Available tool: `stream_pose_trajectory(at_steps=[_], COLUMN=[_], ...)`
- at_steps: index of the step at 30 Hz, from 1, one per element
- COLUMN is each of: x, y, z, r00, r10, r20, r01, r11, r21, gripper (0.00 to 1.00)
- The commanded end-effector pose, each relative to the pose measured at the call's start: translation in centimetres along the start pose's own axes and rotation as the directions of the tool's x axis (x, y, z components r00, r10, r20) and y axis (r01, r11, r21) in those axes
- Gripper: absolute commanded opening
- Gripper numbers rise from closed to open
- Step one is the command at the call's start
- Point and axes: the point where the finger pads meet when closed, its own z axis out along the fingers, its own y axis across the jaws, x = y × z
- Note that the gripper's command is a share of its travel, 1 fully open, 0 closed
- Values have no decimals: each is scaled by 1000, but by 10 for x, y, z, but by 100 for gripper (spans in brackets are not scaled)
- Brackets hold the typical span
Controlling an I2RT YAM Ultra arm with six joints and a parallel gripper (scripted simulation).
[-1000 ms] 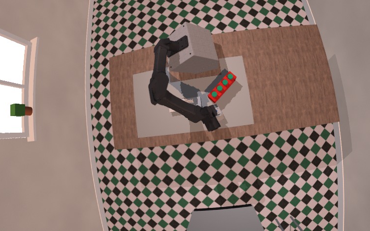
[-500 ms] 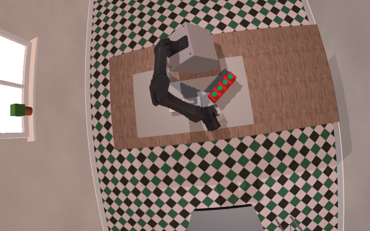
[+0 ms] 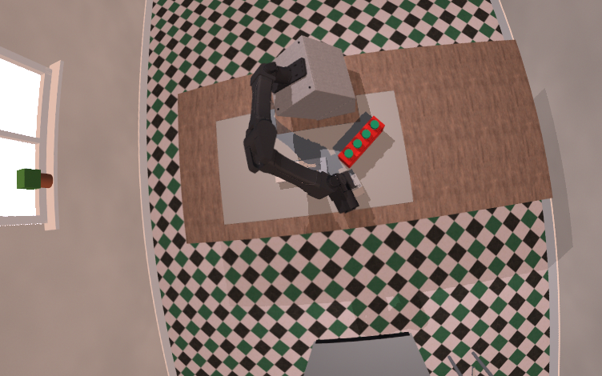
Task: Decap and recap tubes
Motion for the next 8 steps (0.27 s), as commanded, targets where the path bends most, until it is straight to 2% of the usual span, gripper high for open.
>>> stream_pose_trajectory(at_steps=[1,8], x=[-5,-5], y=[0,0], z=[-4,1], r00=[1000,1000], r10=[2,2], r20=[17,17], r01=[-2,-2], r11=[1000,1000], r21=[1,1], gripper=[0,0])
